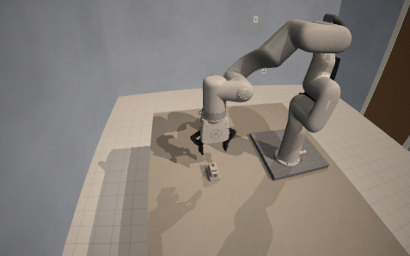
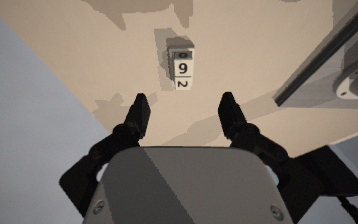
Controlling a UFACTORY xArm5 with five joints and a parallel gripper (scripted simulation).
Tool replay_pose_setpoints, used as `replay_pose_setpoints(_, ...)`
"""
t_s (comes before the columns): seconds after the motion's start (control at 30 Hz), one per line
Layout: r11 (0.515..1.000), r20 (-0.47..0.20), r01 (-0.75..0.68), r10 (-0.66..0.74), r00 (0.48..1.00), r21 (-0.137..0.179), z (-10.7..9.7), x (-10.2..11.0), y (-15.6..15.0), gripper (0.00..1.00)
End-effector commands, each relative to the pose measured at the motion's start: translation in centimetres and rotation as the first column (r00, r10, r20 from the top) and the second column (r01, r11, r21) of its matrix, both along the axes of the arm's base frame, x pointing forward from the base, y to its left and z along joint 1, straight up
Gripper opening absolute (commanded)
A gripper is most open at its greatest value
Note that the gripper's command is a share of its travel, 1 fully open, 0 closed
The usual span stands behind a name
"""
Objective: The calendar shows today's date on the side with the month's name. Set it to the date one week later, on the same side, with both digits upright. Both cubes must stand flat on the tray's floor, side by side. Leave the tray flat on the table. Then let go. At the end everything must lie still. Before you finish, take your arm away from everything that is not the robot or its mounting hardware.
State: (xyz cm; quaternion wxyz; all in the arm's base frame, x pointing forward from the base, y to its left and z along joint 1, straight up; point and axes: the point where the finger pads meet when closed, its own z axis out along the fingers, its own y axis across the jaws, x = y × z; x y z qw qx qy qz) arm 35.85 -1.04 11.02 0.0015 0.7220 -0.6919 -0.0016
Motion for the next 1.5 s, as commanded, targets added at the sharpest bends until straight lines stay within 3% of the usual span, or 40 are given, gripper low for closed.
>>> replay_pose_setpoints(0.0,1.000,0.004,0.000,0.000,1.000,0.000,0.1,0.1,0.0,1.00)
replay_pose_setpoints(0.33,1.000,0.004,0.000,0.000,1.000,0.000,0.7,0.1,0.0,1.00)
replay_pose_setpoints(0.7,1.000,0.004,0.000,0.000,1.000,0.000,4.8,0.1,0.0,1.00)
replay_pose_setpoints(1.0,1.000,0.004,0.000,0.000,1.000,0.000,6.7,0.1,0.0,1.00)
replay_pose_setpoints(1.47,1.000,0.004,0.000,0.000,1.000,0.000,7.0,0.1,0.0,1.00)
